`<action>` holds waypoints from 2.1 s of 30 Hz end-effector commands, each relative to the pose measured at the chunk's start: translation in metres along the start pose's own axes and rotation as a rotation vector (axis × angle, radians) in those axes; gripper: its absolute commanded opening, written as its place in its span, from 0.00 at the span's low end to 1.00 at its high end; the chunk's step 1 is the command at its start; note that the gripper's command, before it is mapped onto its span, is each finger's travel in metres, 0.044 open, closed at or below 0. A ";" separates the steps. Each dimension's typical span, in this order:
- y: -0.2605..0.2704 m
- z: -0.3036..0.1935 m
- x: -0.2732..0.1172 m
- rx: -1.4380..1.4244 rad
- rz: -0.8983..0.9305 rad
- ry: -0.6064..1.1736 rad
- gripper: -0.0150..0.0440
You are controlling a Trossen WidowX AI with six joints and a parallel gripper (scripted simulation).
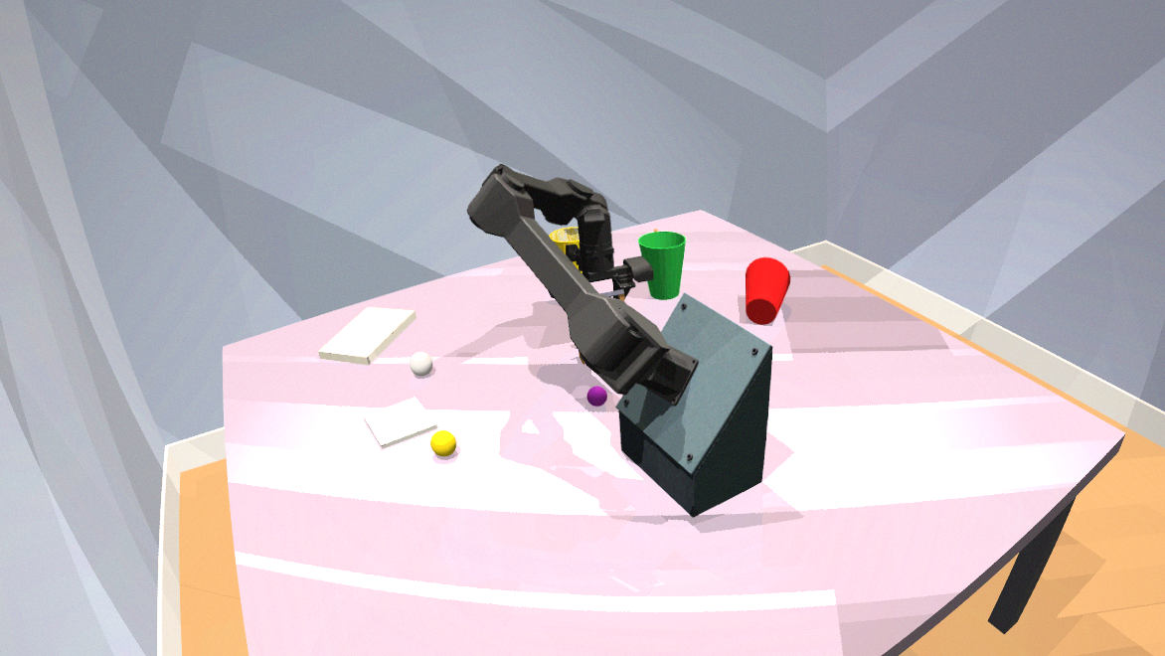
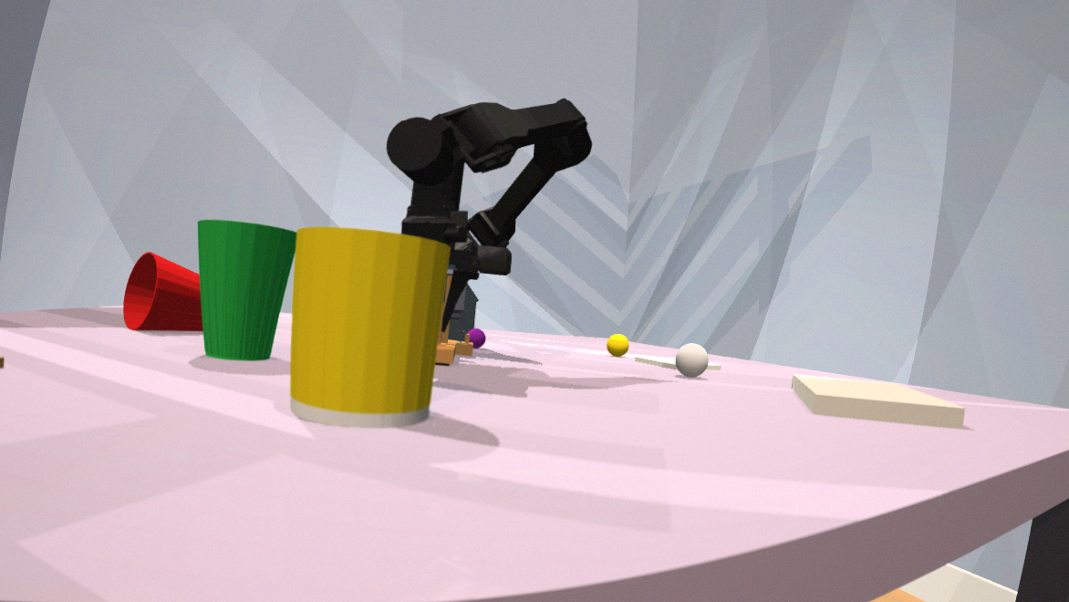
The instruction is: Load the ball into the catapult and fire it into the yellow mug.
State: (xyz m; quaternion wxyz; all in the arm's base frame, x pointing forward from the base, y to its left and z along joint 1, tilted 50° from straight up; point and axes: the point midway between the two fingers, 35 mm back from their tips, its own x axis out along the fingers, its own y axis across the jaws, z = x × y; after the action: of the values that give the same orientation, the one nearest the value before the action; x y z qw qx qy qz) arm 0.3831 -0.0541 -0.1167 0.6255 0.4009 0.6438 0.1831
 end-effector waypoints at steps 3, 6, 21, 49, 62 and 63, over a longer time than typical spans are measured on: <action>0.000 0.001 -0.010 -0.002 -0.002 0.001 0.35; -0.001 0.001 -0.048 0.000 -0.003 -0.001 0.25; 0.000 0.001 -0.033 0.001 0.000 0.003 0.25; 0.002 0.001 -0.002 -0.010 -0.003 0.008 0.30; 0.002 0.001 -0.002 -0.010 -0.003 0.008 0.88; 0.002 0.001 -0.005 -0.009 -0.003 0.008 0.92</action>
State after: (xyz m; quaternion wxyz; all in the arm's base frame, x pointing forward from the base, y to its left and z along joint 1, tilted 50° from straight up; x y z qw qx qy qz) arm 0.3844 -0.0566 -0.1134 0.6254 0.3987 0.6448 0.1850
